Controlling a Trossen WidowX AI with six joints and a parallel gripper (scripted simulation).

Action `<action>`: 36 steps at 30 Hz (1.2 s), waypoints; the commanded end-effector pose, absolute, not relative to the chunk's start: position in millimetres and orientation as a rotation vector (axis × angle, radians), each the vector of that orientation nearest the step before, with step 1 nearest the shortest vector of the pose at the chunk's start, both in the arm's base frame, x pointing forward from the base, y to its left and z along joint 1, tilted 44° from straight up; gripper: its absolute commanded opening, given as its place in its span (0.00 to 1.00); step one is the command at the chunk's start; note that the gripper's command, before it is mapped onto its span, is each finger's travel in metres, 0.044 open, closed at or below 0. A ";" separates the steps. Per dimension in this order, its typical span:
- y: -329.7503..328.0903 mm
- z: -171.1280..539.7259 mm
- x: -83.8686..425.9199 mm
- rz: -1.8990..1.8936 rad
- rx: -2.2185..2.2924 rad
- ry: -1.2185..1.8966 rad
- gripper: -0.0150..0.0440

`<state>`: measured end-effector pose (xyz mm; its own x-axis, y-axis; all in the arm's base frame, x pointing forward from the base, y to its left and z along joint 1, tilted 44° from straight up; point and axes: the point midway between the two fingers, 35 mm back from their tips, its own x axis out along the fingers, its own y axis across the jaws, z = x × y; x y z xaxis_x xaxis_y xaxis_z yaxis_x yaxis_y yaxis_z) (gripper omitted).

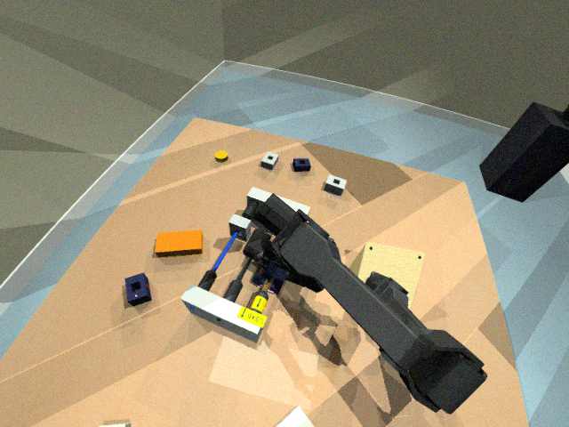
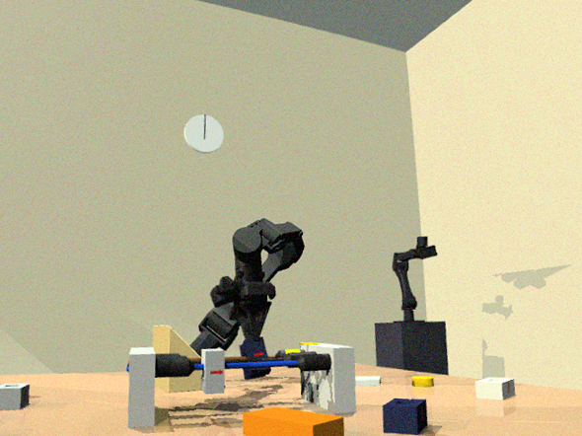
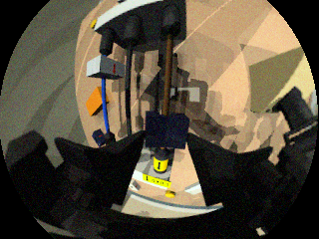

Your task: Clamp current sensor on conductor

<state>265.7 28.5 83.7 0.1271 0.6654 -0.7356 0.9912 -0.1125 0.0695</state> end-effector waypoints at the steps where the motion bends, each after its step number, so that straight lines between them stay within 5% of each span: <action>1: 28.3 83.8 265.8 -0.742 1.842 1.596 0.25; 25: 31.7 80.6 280.8 -0.839 1.676 1.833 0.25; 36: 32.1 82.0 278.3 -0.824 1.704 1.799 0.74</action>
<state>278.5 32.2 81.4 -0.0707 0.6788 -0.7309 0.9969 0.0238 -0.0744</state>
